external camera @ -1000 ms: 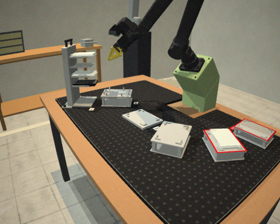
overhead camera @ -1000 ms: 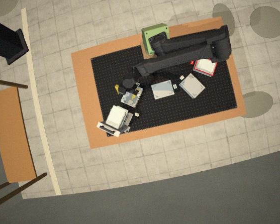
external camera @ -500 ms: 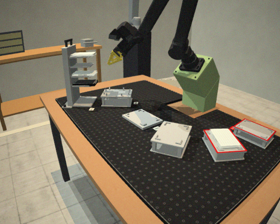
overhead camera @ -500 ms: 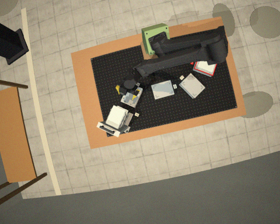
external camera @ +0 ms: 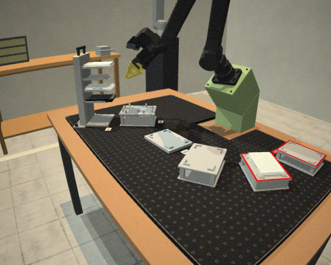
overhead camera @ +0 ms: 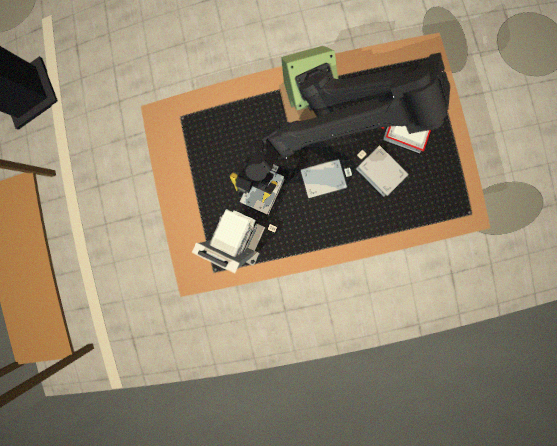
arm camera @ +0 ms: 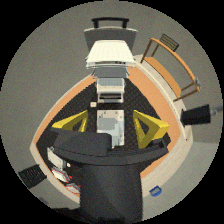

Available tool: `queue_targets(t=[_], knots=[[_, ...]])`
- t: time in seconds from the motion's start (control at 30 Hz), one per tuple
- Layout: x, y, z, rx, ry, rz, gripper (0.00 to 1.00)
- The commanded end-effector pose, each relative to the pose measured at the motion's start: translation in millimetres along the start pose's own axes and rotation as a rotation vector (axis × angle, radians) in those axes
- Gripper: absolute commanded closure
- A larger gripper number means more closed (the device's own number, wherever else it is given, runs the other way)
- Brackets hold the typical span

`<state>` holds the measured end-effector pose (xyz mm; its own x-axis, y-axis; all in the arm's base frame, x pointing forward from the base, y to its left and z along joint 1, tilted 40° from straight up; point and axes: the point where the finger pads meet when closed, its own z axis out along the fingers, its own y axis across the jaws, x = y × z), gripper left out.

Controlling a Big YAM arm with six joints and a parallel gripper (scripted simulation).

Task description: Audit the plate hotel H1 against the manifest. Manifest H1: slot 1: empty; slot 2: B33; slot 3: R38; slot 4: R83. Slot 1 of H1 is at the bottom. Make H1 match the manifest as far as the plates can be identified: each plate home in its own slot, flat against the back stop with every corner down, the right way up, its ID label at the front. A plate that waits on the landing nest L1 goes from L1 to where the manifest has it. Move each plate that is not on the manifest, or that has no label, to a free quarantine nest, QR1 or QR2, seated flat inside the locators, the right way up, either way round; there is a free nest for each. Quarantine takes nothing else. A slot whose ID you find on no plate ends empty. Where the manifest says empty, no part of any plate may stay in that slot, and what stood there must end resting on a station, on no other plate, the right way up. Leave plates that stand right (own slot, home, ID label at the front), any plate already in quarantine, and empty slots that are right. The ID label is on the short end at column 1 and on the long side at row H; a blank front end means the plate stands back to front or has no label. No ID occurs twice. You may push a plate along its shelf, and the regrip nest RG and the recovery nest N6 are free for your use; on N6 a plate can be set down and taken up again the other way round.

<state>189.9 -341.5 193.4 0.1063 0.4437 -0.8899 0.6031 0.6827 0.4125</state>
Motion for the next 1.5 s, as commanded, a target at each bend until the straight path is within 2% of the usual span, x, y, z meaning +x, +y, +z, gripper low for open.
queue_targets(t=[0.0, 0.27, 0.3, 1.47], knots=[[-26.9, 3.8, 11.9, -0.014, -0.022, -0.010, 0.00], [-35.3, 4.5, 18.9, -0.015, -0.027, -0.014, 0.00], [-31.4, 2.0, 12.5, -0.006, -0.034, -0.024, 0.00], [-31.3, 2.0, 12.5, -0.006, -0.034, -0.024, 0.00]])
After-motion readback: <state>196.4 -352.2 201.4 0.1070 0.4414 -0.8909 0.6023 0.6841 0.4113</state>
